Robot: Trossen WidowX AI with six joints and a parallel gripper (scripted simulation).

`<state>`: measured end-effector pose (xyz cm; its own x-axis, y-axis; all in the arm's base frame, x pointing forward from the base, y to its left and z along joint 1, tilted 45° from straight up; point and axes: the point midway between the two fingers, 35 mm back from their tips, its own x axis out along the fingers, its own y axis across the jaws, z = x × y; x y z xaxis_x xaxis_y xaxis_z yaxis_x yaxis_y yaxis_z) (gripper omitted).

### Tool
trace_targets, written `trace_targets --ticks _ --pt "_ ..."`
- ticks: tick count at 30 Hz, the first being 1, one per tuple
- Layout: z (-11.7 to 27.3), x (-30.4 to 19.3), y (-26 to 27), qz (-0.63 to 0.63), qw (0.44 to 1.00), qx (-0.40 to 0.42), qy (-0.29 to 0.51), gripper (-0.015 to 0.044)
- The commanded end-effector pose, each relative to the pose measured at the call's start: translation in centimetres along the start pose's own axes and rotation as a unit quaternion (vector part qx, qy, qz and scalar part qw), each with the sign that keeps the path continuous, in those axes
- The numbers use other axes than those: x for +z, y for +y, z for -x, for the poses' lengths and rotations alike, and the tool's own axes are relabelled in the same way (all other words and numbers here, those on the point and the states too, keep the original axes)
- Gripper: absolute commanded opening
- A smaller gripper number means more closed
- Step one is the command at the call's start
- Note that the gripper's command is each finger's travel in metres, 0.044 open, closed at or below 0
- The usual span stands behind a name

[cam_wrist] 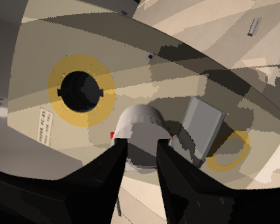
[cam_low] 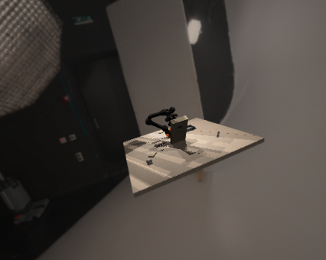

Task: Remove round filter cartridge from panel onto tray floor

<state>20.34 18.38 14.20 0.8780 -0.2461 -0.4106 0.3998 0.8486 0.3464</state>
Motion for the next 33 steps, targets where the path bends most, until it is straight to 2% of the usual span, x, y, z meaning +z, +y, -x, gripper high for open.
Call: trace_targets --ticks 1,14,21,25,33 --pt "0.0 0.0 0.1 -0.001 1.0 0.0 0.0 0.0114" --pt "0.0 0.0 -0.3 -0.007 1.0 0.005 -0.002 0.0114" --pt "0.9 2.1 6.2 -0.008 1.0 0.006 -0.002 0.0114" --pt "1.0 2.3 6.8 -0.008 1.0 0.006 -0.002 0.0114" --pt "4.3 3.5 10.9 -0.013 1.0 0.007 0.0 0.0324"
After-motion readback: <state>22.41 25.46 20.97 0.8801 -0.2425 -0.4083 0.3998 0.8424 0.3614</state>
